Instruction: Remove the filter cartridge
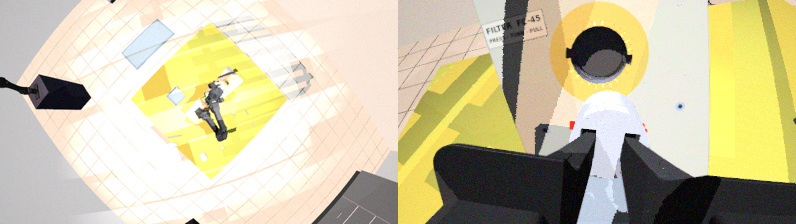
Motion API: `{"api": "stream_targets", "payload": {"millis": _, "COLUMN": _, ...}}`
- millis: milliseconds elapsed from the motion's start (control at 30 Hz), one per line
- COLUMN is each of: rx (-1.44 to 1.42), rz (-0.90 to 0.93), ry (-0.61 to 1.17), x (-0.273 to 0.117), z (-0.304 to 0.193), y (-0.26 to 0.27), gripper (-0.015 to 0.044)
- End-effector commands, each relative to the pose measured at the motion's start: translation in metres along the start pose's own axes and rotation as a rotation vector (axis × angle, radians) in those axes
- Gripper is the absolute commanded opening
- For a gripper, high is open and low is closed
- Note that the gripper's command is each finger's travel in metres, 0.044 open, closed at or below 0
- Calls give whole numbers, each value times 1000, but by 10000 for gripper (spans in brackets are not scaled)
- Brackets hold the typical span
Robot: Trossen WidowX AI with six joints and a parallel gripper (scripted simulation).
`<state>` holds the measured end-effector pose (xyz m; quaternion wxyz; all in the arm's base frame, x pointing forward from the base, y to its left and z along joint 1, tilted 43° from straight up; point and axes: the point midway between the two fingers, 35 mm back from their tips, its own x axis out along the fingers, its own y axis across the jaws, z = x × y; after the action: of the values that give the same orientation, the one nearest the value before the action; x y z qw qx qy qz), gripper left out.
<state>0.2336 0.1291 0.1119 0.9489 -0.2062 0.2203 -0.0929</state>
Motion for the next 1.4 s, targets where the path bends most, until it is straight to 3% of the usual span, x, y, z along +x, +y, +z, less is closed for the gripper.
{"api": "stream_targets", "payload": {"millis": 0, "rx": 6, "rz": 2, "ry": -5, "x": 1, "z": -12, "y": -5, "gripper": 0}}
{"api": "stream_targets", "payload": {"millis": 233, "rx": 6, "rz": 2, "ry": -5, "x": 3, "z": -30, "y": -12, "gripper": 0}}
{"api": "stream_targets", "payload": {"millis": 367, "rx": -3, "rz": -3, "ry": 0, "x": 3, "z": -25, "y": -10, "gripper": 89}}
{"api": "stream_targets", "payload": {"millis": 767, "rx": 6, "rz": 2, "ry": -5, "x": 3, "z": -30, "y": -12, "gripper": 89}}
{"api": "stream_targets", "payload": {"millis": 1033, "rx": 6, "rz": 2, "ry": -5, "x": -5, "z": 37, "y": 11, "gripper": 89}}
{"api": "stream_targets", "payload": {"millis": 1167, "rx": 7, "rz": 2, "ry": -5, "x": -6, "z": 44, "y": 13, "gripper": 89}}
{"api": "stream_targets", "payload": {"millis": 1367, "rx": 13, "rz": 7, "ry": -2, "x": -30, "z": 74, "y": 26, "gripper": 246}}
